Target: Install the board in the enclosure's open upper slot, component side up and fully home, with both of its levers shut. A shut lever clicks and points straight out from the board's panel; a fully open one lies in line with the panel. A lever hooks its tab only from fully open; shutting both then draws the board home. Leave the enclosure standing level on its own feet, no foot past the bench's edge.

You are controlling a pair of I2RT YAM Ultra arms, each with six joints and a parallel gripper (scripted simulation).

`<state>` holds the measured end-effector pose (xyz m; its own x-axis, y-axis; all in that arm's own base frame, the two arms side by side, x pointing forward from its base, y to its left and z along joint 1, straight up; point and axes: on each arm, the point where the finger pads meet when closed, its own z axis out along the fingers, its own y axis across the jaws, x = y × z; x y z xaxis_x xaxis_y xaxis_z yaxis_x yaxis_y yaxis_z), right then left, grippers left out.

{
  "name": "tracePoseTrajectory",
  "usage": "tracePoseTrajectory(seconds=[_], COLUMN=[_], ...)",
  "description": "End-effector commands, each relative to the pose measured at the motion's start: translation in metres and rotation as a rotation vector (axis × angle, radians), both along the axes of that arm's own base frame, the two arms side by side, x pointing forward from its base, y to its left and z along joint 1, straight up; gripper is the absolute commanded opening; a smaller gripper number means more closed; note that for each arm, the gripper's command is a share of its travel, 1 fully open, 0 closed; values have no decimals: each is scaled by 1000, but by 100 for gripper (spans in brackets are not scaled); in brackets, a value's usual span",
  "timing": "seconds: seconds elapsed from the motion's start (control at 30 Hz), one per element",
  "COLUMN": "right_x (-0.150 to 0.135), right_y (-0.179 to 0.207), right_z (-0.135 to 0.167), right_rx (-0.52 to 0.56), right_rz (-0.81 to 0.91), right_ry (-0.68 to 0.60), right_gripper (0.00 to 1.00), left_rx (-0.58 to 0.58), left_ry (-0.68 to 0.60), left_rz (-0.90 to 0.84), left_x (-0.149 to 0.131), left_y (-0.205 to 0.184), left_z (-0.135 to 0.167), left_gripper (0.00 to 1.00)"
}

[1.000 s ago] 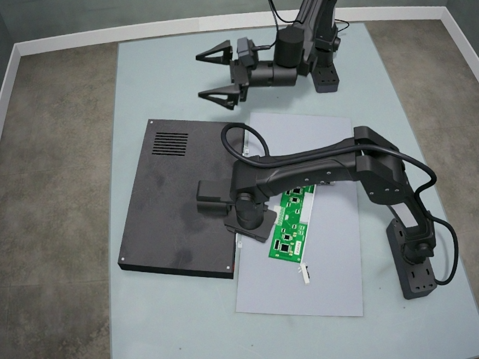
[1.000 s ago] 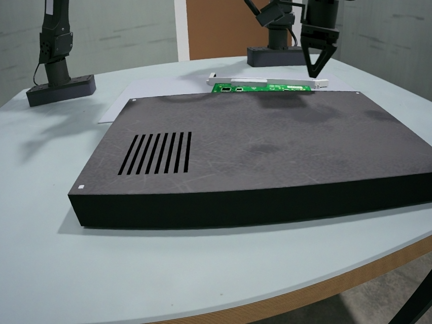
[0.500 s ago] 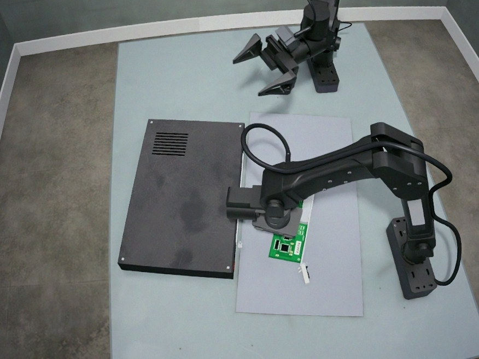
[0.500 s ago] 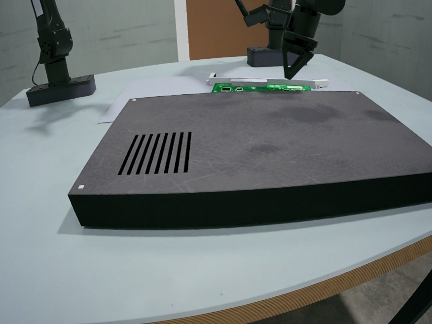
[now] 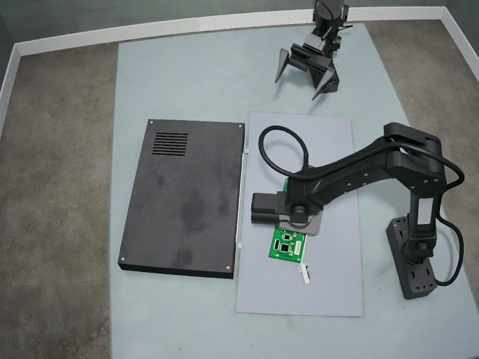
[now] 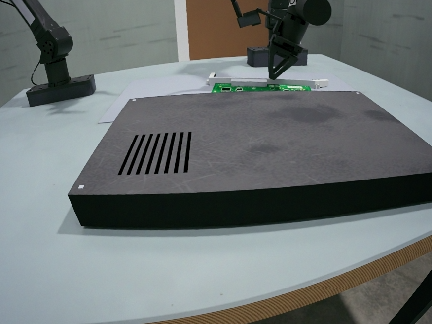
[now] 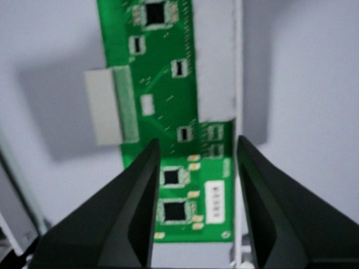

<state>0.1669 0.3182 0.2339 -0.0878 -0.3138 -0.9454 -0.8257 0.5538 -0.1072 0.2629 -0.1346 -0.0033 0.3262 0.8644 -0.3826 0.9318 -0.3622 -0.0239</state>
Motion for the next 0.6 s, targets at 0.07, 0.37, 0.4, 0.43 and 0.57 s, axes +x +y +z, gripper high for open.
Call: tracePoseTrajectory(seconds=[0.07, 0.37, 0.4, 0.43, 0.57], right_x=[-49, -87, -85, -85, -84], right_y=[-17, -42, -42, -42, -40], right_z=[-39, -77, -75, -75, -69], right_rx=[-63, -89, -76, -79, -68], right_rz=[175, 288, 281, 282, 283], right_ry=[132, 213, 201, 193, 189], right_gripper=[100, 100, 100, 100, 100], left_rx=[-58, -56, -56, -54, -53], left_ry=[-18, -5, -4, 2, 7], left_rz=[20, 20, 20, 20, 20], left_x=[-6, -15, -15, -16, -17], left_y=[-12, -10, -10, -10, -9], left_z=[5, 3, 3, 3, 3], left_gripper=[47, 47, 47, 47, 47])
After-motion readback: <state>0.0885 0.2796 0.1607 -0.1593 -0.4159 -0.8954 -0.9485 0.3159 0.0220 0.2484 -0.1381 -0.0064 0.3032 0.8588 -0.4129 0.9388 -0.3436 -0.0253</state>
